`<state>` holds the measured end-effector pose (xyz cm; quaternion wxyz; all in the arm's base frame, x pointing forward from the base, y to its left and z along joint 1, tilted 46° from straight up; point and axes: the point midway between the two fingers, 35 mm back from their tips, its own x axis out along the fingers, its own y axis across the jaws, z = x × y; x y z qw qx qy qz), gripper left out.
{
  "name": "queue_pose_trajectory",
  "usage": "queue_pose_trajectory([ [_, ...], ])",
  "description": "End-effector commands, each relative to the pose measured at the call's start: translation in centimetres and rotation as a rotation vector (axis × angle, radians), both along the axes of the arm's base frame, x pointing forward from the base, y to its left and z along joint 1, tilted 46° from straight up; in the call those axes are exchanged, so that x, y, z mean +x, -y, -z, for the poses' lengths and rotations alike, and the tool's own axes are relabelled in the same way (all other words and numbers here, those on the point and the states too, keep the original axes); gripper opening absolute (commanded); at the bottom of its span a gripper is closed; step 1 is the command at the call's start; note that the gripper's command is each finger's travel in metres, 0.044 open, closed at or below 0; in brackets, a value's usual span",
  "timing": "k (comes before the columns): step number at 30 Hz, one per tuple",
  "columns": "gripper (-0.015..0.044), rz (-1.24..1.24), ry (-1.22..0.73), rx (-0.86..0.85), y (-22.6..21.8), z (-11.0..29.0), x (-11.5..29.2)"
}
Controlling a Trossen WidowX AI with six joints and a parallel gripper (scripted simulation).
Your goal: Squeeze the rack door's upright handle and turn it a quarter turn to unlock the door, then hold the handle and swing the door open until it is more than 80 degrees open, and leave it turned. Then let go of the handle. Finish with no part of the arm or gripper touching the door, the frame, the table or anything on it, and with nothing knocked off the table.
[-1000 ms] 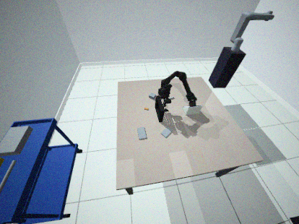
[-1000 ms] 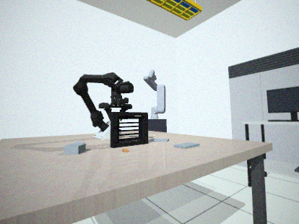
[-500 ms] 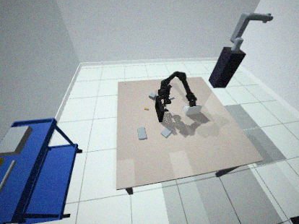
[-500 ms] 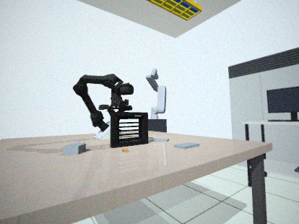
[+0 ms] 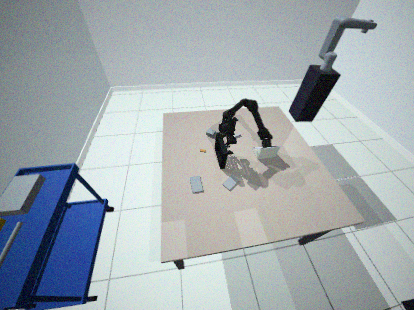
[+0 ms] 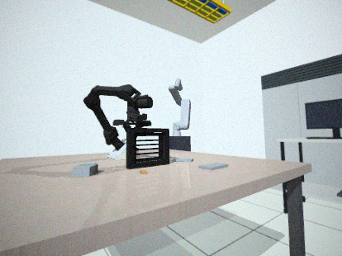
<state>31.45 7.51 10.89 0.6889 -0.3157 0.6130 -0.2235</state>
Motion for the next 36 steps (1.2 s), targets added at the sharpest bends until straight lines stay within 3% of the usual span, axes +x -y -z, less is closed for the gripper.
queue_pose_trajectory([
  [1,0.0018,0.073,0.072,0.015,0.00,0.01,-0.01],
  [36,0.0018,1.286,1.271,0.271,0.00,0.02,-0.01],
])
